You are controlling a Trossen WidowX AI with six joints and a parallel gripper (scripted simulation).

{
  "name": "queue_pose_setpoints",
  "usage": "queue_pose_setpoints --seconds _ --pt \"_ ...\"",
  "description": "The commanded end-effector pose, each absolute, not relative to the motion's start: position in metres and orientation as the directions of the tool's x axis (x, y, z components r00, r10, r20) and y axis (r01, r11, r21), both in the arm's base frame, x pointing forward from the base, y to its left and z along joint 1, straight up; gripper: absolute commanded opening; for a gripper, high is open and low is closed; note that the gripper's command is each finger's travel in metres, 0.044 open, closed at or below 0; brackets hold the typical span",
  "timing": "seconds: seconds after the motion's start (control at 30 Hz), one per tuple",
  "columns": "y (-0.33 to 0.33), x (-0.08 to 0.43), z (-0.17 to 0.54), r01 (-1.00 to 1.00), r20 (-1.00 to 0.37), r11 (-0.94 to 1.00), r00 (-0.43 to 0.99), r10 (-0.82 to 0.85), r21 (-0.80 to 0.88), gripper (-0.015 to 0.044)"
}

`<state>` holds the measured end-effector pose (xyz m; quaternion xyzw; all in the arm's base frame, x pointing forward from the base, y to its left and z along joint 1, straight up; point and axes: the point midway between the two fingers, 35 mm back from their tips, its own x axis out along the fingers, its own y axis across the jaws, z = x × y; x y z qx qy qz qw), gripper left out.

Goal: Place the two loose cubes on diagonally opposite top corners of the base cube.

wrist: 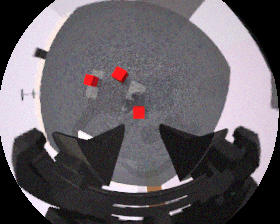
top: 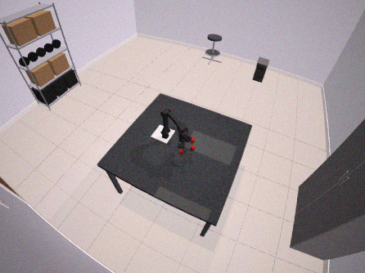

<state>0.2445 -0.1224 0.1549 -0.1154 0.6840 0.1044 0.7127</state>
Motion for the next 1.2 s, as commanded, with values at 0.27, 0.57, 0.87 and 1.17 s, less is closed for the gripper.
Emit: queue_pose_setpoints --seconds 0.27,0.57,0.87,1.17 --pt "-0.123 0.242 0.092 -0.318 -1.0 0.948 0.024 -0.008 -0.015 0.0265" --pt "-0.123 0.243 0.078 -0.317 -1.0 0.948 0.024 -0.008 -0.015 0.0265" --pt "-0.123 0.243 0.07 -0.317 -1.0 0.948 0.024 -0.008 -0.015 0.0265" --pt "-0.123 0.243 0.055 -0.317 -1.0 0.948 0.024 -0.008 -0.015 0.0265"
